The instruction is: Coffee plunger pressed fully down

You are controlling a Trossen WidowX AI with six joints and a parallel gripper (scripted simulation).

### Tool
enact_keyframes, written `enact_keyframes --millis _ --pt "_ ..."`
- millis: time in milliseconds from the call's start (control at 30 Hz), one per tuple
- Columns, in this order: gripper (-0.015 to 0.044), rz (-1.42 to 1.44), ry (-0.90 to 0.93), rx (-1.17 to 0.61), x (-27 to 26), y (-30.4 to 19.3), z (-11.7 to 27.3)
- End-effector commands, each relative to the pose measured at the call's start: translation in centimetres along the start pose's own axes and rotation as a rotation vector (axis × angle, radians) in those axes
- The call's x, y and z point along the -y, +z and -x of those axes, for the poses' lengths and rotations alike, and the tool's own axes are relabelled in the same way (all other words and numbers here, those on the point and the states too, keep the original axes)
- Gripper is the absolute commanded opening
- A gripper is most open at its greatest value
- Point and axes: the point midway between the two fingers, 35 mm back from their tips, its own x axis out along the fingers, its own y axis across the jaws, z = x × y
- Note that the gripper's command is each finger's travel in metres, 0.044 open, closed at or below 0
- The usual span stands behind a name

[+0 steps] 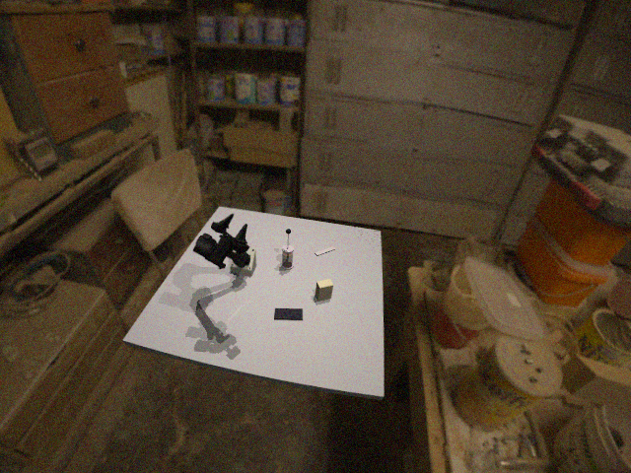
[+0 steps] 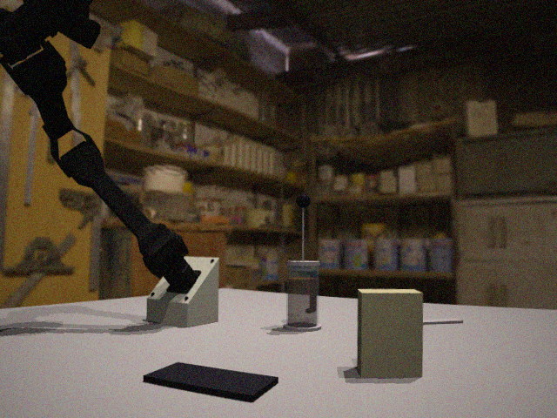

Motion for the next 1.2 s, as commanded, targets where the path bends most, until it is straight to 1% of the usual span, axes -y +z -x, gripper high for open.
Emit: enact_keyframes --millis 0,33,200,367,533,700,833,967,1067,1167 --pt "0.0426 -0.019 0.001 -0.007 -0.2 0.0 0.0" --pt "0.044 -0.057 0.002 -0.02 -0.5 0.0 -0.1" --pt "0.044 -0.295 0.013 -0.119 -2.8 0.3 -0.7" --pt "0.044 -0.8 0.03 -0.237 -7.1 2.6 -2.7" --pt "0.044 -1.315 0.082 -0.303 -10.6 7.0 -5.9" --pt "0.044 -1.801 0.192 -0.299 -11.9 13.9 -10.1" --pt "0.044 -2.152 0.359 -0.291 -11.3 20.0 -12.9" --pt "0.044 -2.433 0.573 -0.282 -8.9 25.9 -15.0" --pt "0.044 -2.586 0.788 -0.285 -6.5 30.5 -16.1" --pt "0.044 -2.678 1.037 -0.312 -3.5 34.9 -16.4"
